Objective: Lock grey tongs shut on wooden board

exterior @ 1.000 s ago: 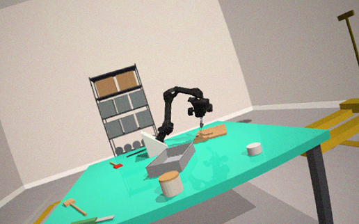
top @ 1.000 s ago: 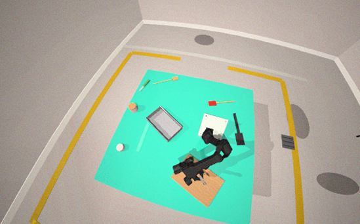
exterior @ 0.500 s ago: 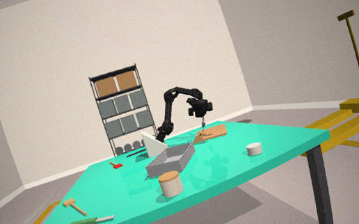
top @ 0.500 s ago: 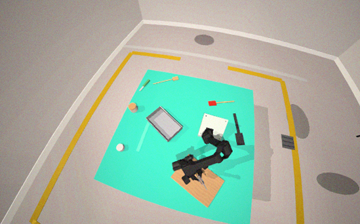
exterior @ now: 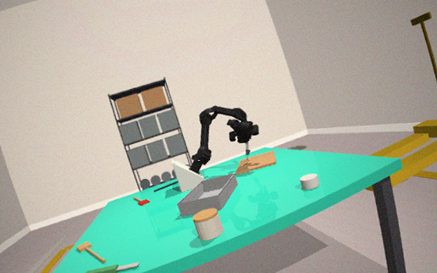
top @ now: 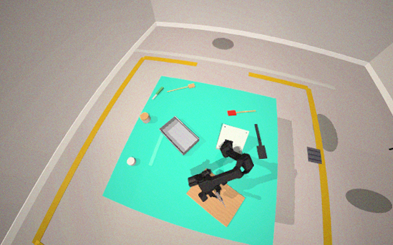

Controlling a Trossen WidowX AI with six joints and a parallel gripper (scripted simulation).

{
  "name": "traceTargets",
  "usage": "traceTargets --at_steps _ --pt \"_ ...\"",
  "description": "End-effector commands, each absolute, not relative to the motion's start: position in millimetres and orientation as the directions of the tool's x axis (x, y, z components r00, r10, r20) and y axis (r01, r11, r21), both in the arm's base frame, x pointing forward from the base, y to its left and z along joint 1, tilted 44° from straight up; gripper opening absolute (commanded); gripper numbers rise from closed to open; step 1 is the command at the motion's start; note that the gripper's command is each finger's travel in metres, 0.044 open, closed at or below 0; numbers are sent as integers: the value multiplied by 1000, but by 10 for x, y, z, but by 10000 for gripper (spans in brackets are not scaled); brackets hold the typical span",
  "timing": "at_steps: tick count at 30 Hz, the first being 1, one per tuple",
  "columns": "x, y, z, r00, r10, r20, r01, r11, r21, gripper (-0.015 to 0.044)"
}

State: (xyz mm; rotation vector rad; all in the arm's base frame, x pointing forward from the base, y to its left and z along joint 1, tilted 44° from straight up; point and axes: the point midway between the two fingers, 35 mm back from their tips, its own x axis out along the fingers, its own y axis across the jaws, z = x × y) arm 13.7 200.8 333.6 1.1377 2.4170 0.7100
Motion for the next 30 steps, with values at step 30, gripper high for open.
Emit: traceTargets --at_steps 30 --pt "-175 1970 3066 -588 610 -531 438 792 426 -150"
